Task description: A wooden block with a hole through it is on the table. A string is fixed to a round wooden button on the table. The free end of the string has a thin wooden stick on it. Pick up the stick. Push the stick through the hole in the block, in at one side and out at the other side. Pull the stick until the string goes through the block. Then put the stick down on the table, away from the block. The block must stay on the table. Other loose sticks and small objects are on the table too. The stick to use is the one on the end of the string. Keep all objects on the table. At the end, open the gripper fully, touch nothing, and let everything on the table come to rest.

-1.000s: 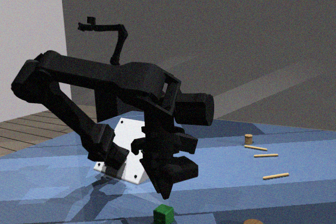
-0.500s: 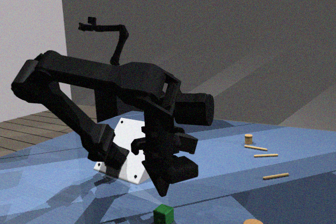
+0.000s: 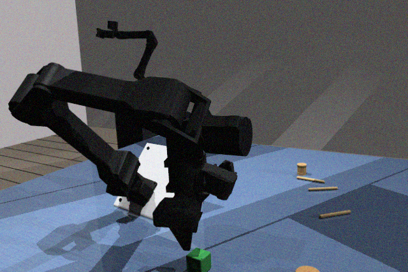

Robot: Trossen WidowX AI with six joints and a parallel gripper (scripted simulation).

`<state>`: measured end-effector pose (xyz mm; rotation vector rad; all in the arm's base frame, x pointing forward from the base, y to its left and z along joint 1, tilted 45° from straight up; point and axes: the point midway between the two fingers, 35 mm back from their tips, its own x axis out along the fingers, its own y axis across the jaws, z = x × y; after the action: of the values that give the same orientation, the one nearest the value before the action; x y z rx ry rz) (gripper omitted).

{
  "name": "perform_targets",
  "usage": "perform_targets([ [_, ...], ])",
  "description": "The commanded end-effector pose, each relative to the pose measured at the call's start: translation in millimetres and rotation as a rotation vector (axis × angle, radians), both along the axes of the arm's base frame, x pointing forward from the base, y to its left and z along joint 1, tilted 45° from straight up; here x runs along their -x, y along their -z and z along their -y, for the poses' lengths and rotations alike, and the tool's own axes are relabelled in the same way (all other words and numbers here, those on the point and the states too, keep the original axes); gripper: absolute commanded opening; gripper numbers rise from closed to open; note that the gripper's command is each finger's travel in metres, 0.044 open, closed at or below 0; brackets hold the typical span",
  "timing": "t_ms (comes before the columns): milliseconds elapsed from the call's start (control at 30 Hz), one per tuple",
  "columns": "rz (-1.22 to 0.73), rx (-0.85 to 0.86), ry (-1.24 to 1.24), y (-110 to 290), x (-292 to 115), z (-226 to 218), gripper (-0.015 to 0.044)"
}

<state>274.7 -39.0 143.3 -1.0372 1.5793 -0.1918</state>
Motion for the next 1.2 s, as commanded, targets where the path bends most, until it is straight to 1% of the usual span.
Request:
perform_targets([
  [0,0.483,-0.049,0.495,-14,8,15,0.0367],
  [100,0.708,-0.072,0.724,-20,12,21,0.0440],
  [200,0.907,-0.093,0.927,-25,16,27,0.0440],
  [1167,2.148,-0.223,2.178,-54,42,57,0.0440],
])
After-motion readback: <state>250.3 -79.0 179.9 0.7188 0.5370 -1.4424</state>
